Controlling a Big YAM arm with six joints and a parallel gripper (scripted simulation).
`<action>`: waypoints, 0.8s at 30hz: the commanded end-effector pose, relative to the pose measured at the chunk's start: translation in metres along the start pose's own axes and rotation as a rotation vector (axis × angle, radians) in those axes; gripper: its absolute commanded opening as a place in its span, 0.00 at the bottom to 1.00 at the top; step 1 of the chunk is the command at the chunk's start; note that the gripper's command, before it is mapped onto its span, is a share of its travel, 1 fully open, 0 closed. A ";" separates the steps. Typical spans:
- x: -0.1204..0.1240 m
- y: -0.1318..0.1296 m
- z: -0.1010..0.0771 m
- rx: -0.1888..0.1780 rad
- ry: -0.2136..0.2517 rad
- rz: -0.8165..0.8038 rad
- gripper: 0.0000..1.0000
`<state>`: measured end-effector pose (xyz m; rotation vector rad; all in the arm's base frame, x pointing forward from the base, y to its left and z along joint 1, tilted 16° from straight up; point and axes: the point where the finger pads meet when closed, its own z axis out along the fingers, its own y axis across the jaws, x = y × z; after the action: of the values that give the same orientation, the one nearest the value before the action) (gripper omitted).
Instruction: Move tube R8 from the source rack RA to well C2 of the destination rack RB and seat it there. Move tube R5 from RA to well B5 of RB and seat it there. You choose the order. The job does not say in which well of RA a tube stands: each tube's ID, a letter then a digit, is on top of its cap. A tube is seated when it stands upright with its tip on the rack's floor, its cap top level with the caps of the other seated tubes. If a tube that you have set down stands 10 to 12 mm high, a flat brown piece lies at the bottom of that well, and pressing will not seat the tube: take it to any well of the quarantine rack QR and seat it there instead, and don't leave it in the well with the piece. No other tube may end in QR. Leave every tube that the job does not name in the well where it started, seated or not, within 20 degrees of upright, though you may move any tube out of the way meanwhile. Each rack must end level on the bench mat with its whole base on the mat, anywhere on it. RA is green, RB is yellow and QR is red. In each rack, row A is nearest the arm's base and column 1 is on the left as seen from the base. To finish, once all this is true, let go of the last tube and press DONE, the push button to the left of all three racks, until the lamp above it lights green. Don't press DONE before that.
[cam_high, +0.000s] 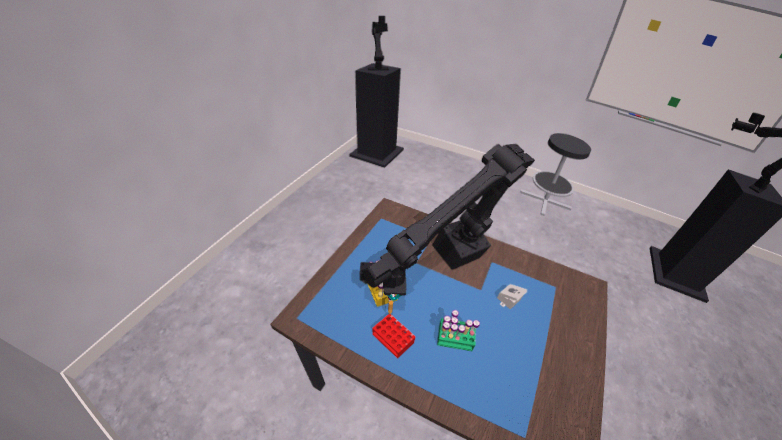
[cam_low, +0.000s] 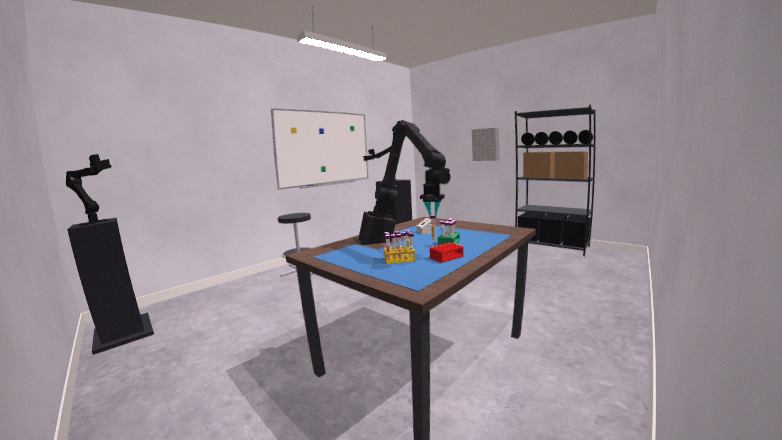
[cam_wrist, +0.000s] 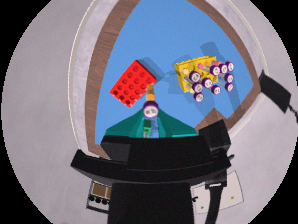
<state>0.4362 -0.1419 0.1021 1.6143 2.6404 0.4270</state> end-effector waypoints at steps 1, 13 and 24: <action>-0.010 0.011 -0.016 -0.030 -0.037 -0.009 0.00; -0.016 0.012 -0.010 -0.029 -0.033 -0.006 0.00; -0.006 0.007 0.005 -0.012 -0.012 -0.002 0.00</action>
<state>0.4392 -0.1432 0.1017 1.6060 2.6316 0.4280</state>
